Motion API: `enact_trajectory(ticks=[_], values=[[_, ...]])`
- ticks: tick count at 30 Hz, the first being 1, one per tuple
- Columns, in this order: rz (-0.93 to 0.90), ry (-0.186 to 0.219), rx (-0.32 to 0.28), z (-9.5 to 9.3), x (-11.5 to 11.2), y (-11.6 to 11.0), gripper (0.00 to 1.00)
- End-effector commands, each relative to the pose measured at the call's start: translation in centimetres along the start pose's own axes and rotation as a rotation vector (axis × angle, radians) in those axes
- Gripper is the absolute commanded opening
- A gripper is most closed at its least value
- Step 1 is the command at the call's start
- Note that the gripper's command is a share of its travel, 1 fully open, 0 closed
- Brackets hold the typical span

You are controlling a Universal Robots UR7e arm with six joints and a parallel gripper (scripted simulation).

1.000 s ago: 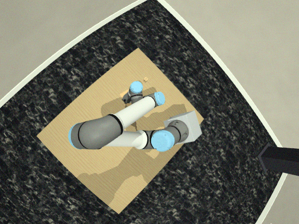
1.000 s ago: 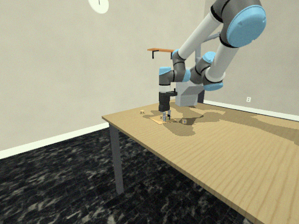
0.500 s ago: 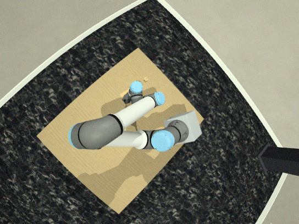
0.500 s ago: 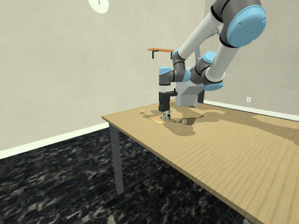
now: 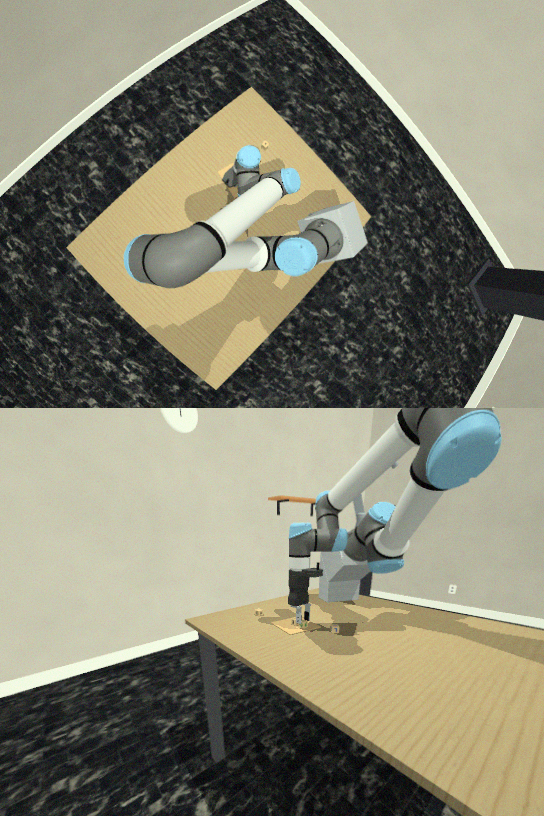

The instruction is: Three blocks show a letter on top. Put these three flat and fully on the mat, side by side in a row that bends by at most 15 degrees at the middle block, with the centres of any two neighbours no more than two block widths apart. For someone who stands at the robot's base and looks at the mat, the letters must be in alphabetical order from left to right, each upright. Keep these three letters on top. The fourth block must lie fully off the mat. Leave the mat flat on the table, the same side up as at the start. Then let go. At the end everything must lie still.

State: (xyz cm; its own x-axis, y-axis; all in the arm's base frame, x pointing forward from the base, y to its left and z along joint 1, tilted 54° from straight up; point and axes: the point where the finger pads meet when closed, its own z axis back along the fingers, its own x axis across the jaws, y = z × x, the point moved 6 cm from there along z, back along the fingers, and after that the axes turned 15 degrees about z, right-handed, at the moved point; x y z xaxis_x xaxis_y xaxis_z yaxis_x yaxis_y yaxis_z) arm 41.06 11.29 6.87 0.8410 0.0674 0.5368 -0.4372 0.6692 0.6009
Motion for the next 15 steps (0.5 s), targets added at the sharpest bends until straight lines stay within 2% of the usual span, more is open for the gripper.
enact_trajectory(ticks=[1, 13, 15], values=[[-0.002, 0.001, 0.001, 1.4, -0.1, 0.0, 0.79], [0.000, 0.001, 0.000, 5.1, 0.0, -0.1, 0.79], [0.000, 0.001, 0.000, 5.1, 0.0, -0.1, 0.79]])
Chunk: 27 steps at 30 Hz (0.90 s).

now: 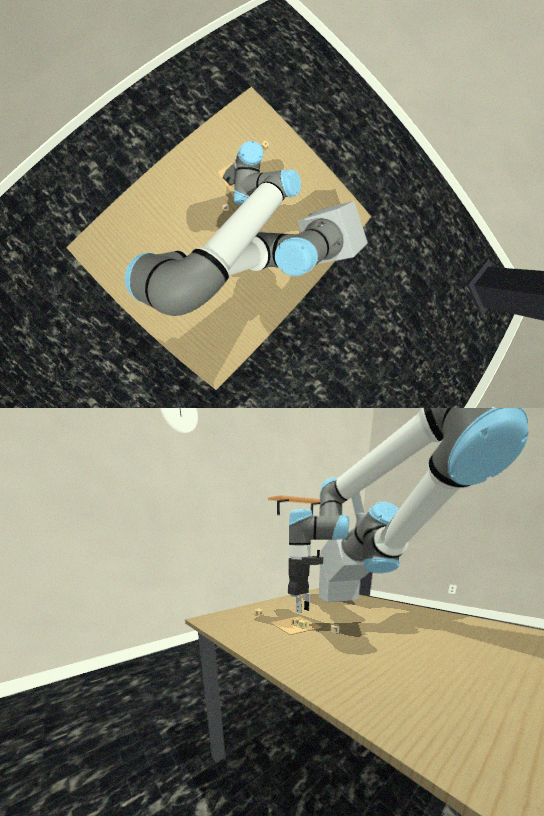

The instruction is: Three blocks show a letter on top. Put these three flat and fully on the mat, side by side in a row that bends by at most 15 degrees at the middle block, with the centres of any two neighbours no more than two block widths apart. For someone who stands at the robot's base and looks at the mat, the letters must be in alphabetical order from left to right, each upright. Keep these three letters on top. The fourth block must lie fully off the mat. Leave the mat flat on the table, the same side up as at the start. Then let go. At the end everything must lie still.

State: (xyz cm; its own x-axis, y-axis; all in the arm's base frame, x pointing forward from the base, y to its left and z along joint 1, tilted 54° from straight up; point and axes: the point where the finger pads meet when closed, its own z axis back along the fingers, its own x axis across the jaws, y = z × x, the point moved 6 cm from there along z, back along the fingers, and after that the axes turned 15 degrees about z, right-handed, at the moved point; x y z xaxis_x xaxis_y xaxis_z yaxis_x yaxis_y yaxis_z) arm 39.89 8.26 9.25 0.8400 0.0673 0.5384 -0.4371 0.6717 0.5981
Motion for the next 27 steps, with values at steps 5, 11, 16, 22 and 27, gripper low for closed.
enact_trajectory(ticks=[5, 11, 16, 22, 27], values=[[-0.001, 0.002, 0.003, 2.2, -0.1, 0.0, 0.79], [-0.001, 0.003, 0.003, 2.9, -0.1, 0.0, 0.79], [-0.001, 0.003, 0.003, 3.0, -0.1, 0.0, 0.79], [-0.003, 0.003, 0.006, 2.9, -0.2, 0.1, 1.00], [-0.004, 0.003, 0.006, 2.9, -0.2, 0.1, 1.00]])
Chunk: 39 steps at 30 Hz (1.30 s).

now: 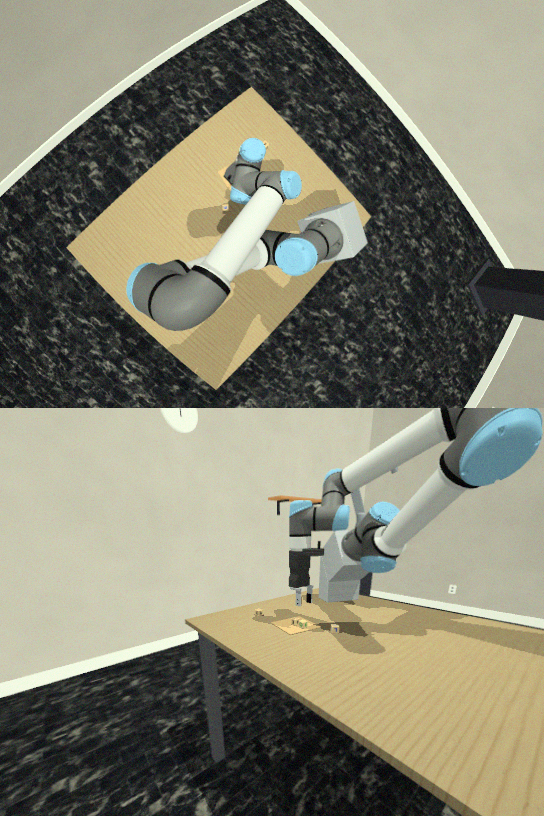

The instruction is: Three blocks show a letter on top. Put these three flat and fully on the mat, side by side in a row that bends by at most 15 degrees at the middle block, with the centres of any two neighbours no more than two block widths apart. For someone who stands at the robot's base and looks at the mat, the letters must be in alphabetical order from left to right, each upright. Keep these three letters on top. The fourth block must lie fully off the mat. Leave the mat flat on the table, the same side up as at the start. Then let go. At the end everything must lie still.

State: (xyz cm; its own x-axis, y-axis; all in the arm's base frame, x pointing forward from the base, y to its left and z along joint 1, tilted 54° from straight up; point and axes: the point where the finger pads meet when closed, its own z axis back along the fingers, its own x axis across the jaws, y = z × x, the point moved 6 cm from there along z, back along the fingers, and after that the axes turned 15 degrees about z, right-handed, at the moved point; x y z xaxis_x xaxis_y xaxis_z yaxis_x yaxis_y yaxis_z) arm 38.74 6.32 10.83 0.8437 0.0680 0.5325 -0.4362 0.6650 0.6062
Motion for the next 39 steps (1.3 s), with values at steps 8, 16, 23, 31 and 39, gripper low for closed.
enact_trajectory(ticks=[8, 16, 23, 31, 39], values=[[0.001, -0.002, -0.004, 0.1, 0.1, -0.1, 1.00], [-0.006, -0.002, -0.004, 0.2, 0.1, -0.2, 1.00], [-0.075, -0.002, -0.005, 0.3, 0.4, -1.3, 1.00], [-0.242, -0.002, -0.006, 0.5, 0.7, -3.9, 1.00], [-0.403, -0.002, -0.007, 0.6, 0.8, -6.5, 1.00]])
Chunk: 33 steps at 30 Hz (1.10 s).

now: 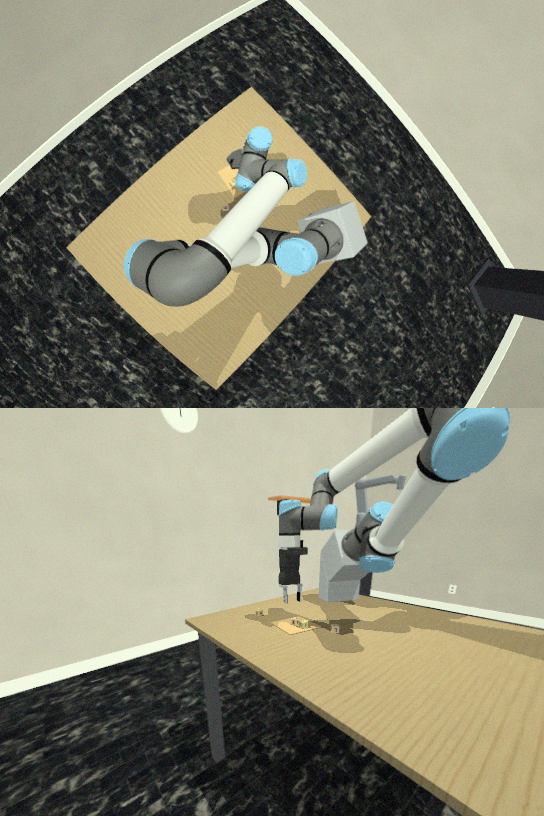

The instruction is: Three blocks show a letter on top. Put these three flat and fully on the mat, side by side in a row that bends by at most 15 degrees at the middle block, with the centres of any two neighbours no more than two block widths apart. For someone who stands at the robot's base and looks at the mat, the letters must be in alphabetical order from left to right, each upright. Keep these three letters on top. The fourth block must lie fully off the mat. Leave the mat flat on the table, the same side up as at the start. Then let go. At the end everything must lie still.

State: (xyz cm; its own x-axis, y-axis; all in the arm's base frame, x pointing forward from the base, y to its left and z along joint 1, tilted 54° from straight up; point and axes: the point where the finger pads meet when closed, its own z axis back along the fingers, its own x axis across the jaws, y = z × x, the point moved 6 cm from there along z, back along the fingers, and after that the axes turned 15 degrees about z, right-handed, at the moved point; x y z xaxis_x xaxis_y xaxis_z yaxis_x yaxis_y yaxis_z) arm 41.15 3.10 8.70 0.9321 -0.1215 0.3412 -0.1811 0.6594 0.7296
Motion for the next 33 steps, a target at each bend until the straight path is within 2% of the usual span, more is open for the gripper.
enact_trajectory(ticks=[1, 17, 19, 21, 33], values=[[-0.119, -0.003, -0.004, 0.2, 0.7, -1.9, 1.00], [-0.450, -0.003, -0.004, 0.2, 1.9, -7.2, 1.00], [-0.450, -0.003, -0.004, 0.2, 1.9, -7.2, 1.00], [-0.526, -0.003, -0.004, 0.1, 2.1, -8.5, 1.00], [-0.762, -0.004, -0.003, -0.2, 2.3, -12.7, 1.00]])
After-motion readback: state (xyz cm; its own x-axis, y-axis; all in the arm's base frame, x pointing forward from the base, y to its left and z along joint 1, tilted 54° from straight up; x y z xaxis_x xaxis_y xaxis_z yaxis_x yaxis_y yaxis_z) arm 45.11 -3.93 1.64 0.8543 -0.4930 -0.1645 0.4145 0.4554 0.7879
